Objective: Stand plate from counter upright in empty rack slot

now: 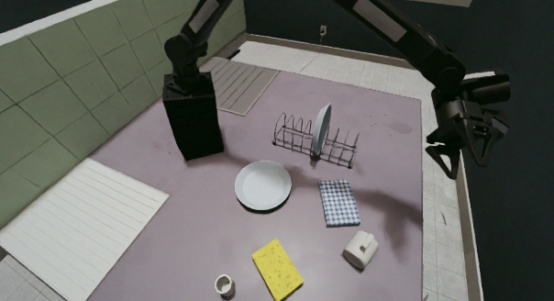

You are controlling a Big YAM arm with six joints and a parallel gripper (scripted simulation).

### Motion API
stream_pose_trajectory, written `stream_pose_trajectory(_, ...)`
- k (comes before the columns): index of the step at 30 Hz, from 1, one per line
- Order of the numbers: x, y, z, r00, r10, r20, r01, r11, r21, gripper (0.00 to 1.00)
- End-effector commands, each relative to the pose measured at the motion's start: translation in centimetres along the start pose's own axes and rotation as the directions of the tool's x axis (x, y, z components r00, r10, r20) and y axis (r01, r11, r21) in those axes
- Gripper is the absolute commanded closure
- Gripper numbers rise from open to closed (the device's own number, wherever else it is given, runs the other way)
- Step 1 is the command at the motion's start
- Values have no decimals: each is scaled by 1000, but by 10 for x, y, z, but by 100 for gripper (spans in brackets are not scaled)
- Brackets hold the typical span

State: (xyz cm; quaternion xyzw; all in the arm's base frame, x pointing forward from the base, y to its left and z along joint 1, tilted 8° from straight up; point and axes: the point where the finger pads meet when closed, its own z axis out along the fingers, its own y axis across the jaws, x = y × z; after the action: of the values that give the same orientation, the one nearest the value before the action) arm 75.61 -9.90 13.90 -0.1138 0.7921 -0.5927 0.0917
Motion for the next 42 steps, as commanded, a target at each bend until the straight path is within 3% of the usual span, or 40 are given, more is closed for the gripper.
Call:
stream_pose_trajectory(1, -1, -9, -2, 1000, 15, 3, -15, 1000, 4, 31)
stream_pose_trajectory(17, -1, -9, -2, 1000, 15, 3, -15, 1000, 4, 31)
stream_pose_trajectory(18, -7, -20, -4, 999, 41, 11, -41, 999, 9, 0)
stream_pose_trajectory(24, 6, -23, -4, 999, 48, 3, -48, 999, -8, 0)
stream_pose_trajectory(32, 34, -7, 0, 991, 131, -32, -133, 987, -90, 0)
stream_pose_trajectory(34, 34, -7, 0, 991, 131, -32, -133, 987, -90, 0)
stream_pose_trajectory(35, 28, 20, 0, 991, 127, -34, -130, 985, -115, 0)
stream_pose_trajectory(36, 45, 5, -4, 985, 167, -45, -171, 976, -133, 0)
stream_pose_trajectory(39, 65, 11, -1, 972, 222, -81, -234, 956, -179, 0)
stream_pose_trajectory(40, 65, 24, 2, 975, 204, -87, -217, 959, -182, 0)
stream_pose_trajectory(41, 75, 18, -2, 963, 253, -96, -268, 940, -210, 0)
stream_pose_trajectory(42, 75, 18, -2, 963, 253, -96, -268, 940, -210, 0)
